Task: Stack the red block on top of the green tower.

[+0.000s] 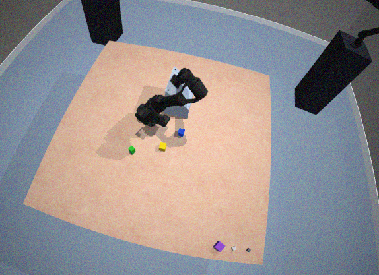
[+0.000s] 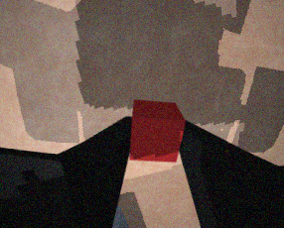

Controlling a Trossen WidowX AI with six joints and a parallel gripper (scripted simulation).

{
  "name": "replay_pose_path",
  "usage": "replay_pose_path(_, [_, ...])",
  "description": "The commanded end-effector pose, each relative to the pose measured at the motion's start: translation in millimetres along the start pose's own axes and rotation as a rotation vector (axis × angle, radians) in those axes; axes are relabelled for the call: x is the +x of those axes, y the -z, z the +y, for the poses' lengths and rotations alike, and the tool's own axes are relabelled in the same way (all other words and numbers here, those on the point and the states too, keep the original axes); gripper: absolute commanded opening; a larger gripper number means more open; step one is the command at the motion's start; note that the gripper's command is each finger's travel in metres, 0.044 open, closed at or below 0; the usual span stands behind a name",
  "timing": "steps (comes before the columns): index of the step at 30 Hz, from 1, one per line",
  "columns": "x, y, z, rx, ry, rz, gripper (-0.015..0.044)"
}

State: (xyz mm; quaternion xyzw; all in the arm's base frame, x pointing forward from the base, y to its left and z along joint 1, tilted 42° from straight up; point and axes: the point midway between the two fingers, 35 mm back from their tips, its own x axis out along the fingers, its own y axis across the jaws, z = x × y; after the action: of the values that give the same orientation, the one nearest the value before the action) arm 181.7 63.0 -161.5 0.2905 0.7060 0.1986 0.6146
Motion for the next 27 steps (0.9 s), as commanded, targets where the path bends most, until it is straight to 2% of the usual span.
replay_pose_path(1, [0,0,1,0.005,-0.006,-0.001,0.0079])
replay_pose_path(5, [0,0,1,0.005,-0.006,-0.001,0.0052])
replay_pose_path(7, [-2,0,1,0.005,-0.005,-0.002,0.0000])
replay_pose_path(27, [-88,-2,-2,0.004,0.000,-0.004,0.0000])
